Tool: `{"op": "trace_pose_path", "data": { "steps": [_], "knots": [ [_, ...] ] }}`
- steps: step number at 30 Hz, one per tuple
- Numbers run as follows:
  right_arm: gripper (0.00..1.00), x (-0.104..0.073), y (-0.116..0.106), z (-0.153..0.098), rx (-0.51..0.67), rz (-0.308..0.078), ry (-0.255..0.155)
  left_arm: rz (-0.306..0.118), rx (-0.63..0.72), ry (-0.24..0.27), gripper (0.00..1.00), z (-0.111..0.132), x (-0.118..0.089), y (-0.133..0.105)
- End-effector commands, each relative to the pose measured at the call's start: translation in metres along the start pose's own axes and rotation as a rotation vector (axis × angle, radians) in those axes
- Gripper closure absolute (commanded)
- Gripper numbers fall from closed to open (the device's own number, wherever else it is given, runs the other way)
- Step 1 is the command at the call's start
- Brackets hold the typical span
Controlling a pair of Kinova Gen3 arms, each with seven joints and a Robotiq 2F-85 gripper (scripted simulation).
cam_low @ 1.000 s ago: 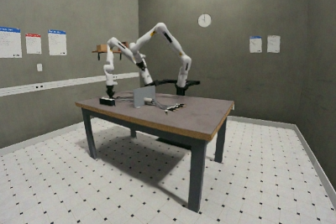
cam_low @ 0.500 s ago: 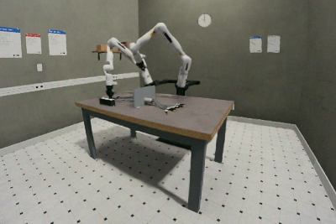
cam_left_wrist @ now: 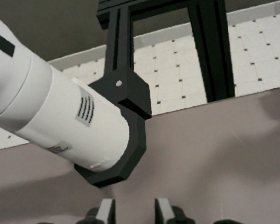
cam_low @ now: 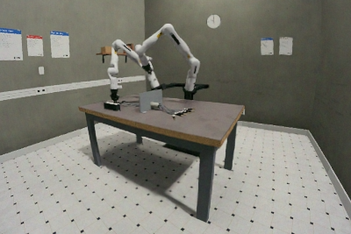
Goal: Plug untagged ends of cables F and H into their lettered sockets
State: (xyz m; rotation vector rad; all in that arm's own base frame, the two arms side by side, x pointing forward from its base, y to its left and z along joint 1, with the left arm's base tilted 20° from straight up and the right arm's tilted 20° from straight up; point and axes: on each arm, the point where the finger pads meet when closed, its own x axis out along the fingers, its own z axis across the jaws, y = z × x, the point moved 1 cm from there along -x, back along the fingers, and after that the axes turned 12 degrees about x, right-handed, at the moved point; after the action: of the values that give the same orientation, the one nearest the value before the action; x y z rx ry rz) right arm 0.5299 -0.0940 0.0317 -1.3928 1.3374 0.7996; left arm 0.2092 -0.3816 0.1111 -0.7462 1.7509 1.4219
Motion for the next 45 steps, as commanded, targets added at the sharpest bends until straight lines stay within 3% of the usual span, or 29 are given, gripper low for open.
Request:
{"op": "trace_pose_path", "data": {
  "steps": [1,45],
  "knots": [
    [0.867,-0.0009,-0.0081,0.0018,0.0,-0.002,-0.001,-0.001,0.001,0.001,0.687,-0.0007,-0.0006,0.0004],
    [0.867,-0.001,-0.0119,0.0026,0.0,0.001,0.0,-0.001,0.001,0.001,0.687,-0.0007,-0.0006,0.0004]
  ]
}}
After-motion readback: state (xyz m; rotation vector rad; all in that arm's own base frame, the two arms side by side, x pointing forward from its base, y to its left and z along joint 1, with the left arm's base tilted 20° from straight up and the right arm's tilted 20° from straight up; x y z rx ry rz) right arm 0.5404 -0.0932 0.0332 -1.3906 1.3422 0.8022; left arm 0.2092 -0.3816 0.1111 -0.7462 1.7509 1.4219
